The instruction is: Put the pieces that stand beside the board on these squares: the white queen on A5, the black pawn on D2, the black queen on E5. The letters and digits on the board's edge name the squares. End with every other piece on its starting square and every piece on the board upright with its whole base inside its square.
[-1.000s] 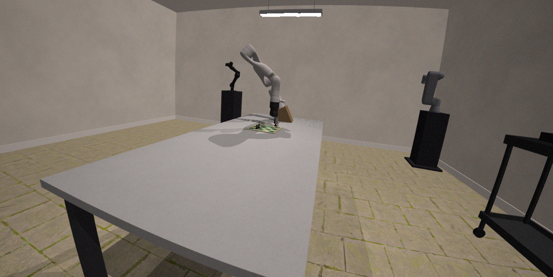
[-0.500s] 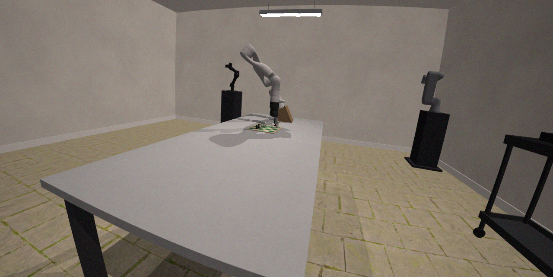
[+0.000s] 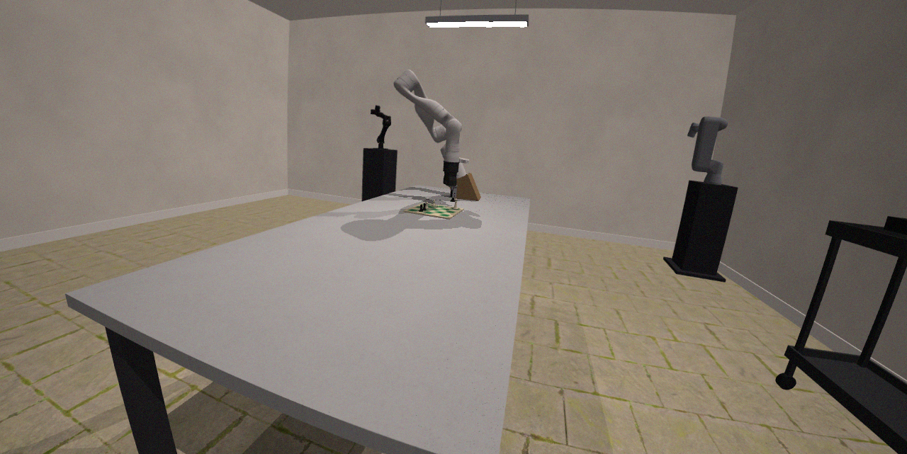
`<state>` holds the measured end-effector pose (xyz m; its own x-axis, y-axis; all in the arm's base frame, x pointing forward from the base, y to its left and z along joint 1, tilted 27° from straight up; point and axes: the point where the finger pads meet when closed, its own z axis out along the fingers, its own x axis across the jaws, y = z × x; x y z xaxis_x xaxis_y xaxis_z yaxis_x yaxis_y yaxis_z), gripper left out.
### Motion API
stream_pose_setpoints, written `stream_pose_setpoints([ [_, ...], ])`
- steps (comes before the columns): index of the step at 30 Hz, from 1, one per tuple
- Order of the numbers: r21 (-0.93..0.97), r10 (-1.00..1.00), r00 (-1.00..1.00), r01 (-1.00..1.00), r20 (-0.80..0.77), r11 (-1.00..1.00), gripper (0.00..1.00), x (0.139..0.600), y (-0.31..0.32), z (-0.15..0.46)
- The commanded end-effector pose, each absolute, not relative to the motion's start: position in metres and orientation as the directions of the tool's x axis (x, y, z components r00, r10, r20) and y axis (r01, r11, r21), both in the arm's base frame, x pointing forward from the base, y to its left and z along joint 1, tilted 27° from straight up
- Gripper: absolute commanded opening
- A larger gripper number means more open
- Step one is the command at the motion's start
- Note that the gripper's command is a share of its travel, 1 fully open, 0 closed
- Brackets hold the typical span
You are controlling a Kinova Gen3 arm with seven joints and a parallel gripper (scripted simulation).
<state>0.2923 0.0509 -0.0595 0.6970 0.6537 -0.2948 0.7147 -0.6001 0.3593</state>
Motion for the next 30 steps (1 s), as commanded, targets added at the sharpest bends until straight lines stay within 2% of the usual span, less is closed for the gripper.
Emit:
stream_pose_setpoints([
  [1, 0.37, 0.66, 0.7, 0.709, -0.273, -0.6, 0.0, 0.299, 0.061, -0.042],
  [14, 0.37, 0.66, 0.7, 0.709, -0.273, -0.6, 0.0, 0.295, 0.084, 0.003],
  [30, 0.37, 0.66, 0.7, 0.71, -0.273, -0.6, 0.0, 0.296, 0.087, 0.006],
])
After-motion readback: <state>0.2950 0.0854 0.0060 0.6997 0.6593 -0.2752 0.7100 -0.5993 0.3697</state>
